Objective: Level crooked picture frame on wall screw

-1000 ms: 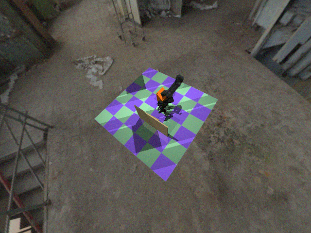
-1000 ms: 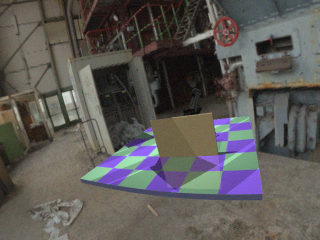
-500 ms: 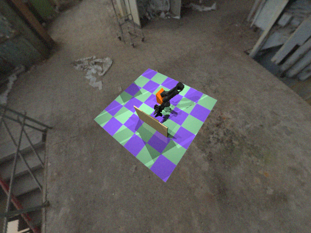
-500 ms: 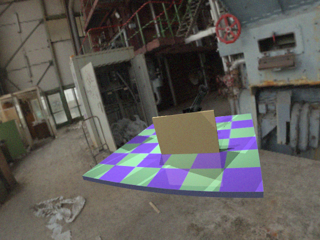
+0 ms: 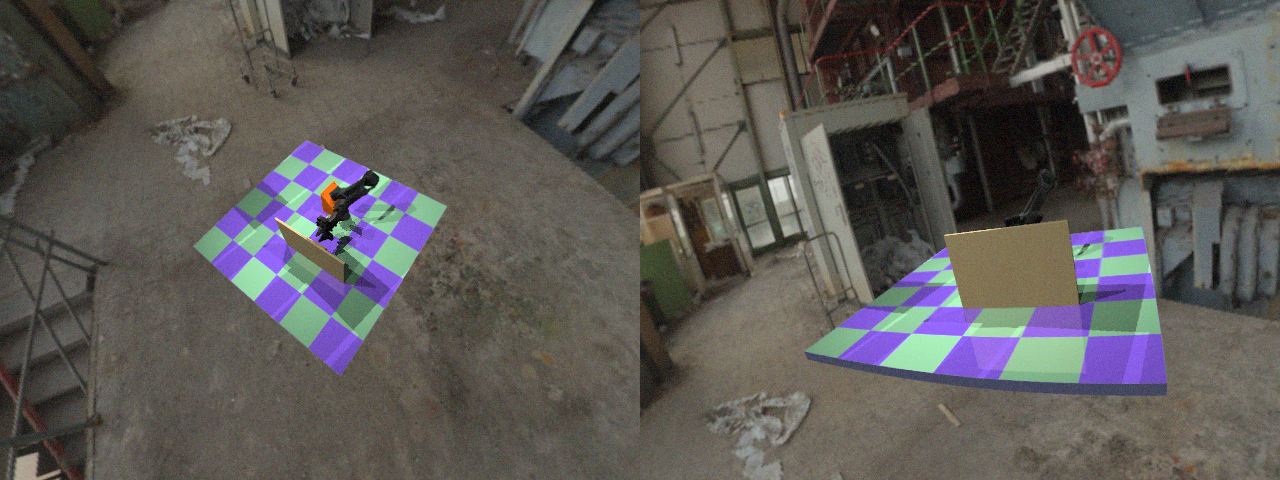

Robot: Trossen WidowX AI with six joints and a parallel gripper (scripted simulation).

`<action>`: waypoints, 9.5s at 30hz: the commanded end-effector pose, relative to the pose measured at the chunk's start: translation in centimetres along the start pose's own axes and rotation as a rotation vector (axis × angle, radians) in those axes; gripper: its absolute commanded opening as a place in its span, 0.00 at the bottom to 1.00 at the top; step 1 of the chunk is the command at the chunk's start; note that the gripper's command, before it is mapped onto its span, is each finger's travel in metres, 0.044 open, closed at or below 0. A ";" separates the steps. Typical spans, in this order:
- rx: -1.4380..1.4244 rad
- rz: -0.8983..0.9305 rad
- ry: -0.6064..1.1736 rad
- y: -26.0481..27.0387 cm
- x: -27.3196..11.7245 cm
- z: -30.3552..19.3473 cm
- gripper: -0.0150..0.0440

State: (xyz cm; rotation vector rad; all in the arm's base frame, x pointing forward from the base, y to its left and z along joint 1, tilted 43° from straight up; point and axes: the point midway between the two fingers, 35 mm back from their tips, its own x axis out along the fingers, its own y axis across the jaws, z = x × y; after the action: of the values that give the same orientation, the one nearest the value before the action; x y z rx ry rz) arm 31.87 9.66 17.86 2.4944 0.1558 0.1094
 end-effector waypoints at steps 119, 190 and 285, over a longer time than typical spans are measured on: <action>0.000 0.000 0.008 0.9 3.9 -0.2 0.25; 0.000 0.000 0.008 1.2 3.9 -0.9 0.25; -0.176 -0.013 0.008 -0.1 3.9 -0.9 0.65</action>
State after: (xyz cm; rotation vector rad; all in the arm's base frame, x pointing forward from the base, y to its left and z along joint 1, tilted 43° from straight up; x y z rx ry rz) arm 35.57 10.83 18.71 2.3127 0.1584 0.1224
